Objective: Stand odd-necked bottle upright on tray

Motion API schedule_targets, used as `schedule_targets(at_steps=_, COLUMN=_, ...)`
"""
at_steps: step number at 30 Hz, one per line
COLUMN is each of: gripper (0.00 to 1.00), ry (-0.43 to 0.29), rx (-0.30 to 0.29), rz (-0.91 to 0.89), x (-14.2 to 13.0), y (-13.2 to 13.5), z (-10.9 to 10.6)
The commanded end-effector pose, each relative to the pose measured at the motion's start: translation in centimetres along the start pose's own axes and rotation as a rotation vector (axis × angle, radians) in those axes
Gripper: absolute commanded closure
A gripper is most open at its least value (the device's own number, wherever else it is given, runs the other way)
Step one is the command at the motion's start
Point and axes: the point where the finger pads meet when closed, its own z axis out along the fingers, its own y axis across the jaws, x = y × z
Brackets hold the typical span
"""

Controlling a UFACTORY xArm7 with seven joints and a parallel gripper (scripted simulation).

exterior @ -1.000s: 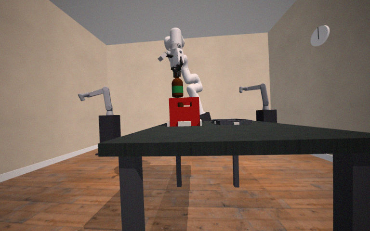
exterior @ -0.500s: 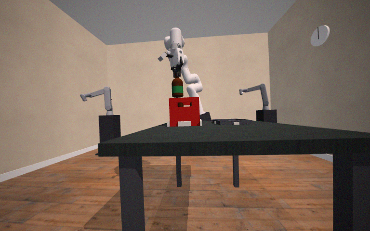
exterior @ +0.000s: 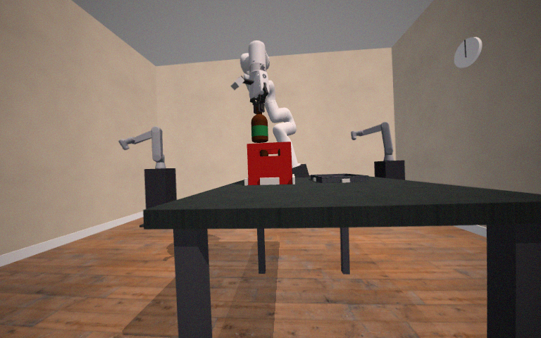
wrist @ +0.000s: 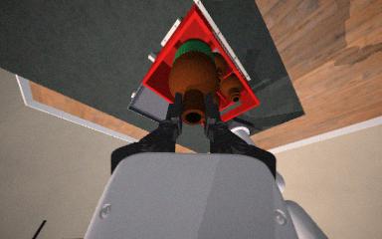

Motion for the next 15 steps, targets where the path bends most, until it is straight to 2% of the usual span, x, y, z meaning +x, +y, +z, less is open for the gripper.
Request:
schedule_targets(at_steps=1, gripper=1.00, ry=0.003, rx=0.004, rz=0.000, x=0.02, y=-0.10, z=-0.18)
schedule_targets(at_steps=15, gripper=1.00, ry=0.003, rx=0.004, rz=0.000, x=-0.26, y=-0.26, z=-0.18)
